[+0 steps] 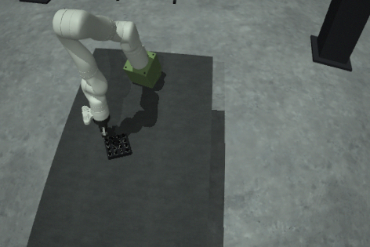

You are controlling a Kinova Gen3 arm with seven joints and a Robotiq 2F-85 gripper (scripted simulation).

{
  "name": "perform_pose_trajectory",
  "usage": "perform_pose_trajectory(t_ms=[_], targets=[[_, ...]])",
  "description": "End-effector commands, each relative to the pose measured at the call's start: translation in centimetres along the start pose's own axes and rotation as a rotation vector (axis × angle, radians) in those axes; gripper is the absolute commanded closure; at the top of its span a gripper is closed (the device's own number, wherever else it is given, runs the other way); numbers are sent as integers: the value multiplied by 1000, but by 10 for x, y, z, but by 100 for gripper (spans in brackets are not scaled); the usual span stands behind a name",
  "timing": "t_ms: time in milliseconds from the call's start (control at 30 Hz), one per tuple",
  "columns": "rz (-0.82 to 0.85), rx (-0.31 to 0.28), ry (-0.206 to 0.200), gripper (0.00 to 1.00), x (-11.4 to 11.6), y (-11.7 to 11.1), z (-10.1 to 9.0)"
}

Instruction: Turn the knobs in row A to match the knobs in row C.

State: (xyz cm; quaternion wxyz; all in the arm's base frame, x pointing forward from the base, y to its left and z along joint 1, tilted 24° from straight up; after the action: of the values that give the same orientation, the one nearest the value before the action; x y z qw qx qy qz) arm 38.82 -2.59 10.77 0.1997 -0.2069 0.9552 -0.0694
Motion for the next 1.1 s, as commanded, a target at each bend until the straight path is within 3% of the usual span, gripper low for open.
perform_pose_trajectory(t_ms=[0, 1067], targets=[[2, 2, 0, 81, 0, -2, 6], [-1, 1, 3, 81, 1, -1, 14]])
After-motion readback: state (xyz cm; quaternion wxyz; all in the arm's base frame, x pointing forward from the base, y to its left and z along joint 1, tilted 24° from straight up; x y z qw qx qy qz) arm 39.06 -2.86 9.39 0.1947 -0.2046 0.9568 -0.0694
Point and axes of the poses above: the point where the finger pads meet when closed, its own z axis out along the fingers, its own x axis across the jaws, y = z × x, the point moved 4 cm from there along -z, back along the fingers, and after that the axes turned 6 degrees about z, right-handed, at the moved point
